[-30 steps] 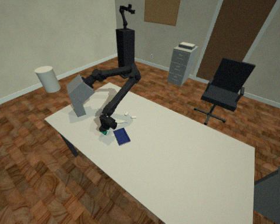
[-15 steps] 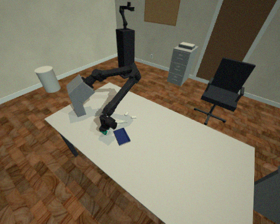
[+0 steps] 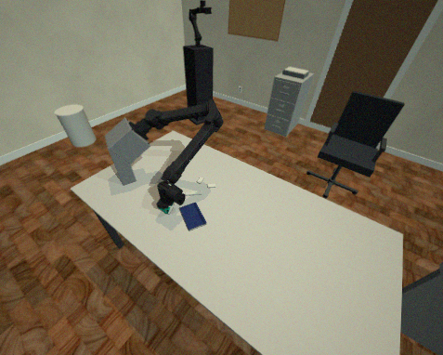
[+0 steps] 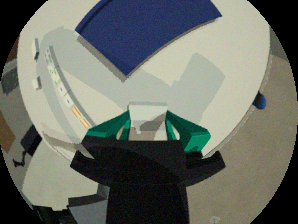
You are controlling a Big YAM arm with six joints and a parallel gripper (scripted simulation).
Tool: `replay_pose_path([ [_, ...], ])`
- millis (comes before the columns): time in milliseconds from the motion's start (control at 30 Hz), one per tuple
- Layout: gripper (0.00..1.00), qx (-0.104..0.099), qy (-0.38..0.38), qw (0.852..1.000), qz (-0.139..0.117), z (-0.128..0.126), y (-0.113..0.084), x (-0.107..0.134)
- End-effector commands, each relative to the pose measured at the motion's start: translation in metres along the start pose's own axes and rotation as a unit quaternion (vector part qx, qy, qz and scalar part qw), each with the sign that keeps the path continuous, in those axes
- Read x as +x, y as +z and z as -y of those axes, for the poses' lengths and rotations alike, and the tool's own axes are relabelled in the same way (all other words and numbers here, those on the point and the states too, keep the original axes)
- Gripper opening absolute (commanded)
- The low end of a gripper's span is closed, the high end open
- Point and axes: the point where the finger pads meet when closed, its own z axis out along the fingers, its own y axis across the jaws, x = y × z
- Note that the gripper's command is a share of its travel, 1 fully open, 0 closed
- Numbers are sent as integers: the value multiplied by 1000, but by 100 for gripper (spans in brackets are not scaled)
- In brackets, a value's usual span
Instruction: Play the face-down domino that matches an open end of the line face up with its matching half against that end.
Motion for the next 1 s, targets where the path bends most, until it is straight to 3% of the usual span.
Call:
replay_pose_path([
  [0,48,-2,-8,1000,2,-3,-2,-8],
  [133,48,-2,-8,1000,2,-3,-2,-8],
  [467,48,-2,-12,1000,4,-3,-42,-8],
  [733,48,-4,-7,1000,-1,-6,-35,-5],
  [967,48,1,-10,1000,5,-4,-67,-7],
])
